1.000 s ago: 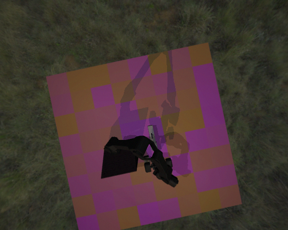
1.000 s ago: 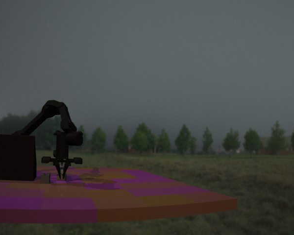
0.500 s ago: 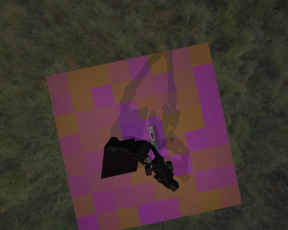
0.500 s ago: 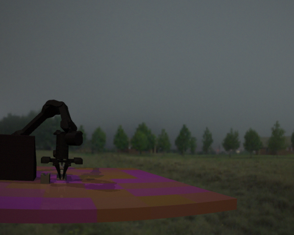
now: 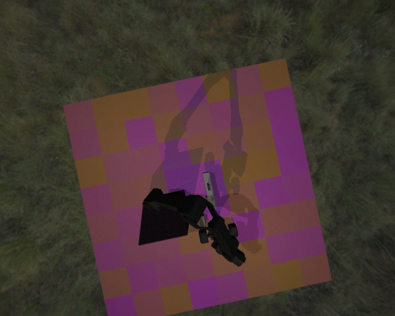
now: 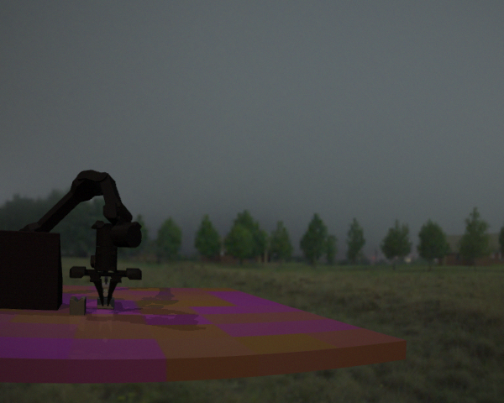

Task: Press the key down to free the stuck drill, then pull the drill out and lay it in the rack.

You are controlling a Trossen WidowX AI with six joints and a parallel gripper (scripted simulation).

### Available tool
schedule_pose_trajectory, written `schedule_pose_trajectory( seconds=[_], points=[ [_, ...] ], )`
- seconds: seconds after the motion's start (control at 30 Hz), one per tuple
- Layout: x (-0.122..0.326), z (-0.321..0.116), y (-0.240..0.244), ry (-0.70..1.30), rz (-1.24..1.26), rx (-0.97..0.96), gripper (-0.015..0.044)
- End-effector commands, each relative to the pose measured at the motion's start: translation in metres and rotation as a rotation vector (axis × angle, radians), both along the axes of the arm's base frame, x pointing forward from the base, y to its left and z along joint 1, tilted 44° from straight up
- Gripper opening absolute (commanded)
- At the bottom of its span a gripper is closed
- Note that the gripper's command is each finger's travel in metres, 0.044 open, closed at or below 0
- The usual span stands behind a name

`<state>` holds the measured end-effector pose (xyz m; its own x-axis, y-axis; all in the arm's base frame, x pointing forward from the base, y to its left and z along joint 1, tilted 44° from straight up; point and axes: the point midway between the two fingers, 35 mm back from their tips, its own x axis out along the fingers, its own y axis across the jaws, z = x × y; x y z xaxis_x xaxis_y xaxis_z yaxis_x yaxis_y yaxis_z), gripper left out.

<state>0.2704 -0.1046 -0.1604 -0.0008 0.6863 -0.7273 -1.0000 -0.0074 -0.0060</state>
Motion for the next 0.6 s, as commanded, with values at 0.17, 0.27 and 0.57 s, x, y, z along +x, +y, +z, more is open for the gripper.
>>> schedule_pose_trajectory(
  seconds=[0.17, 0.27, 0.57],
  points=[
    [-0.0002, 0.0053, -0.0044, -0.001, 0.004, -0.003, 0.0],
    [-0.0003, 0.0069, -0.0057, -0.001, 0.004, -0.003, 0.0],
    [-0.0007, 0.0119, -0.0096, -0.001, 0.004, -0.003, 0.0]
  ],
)
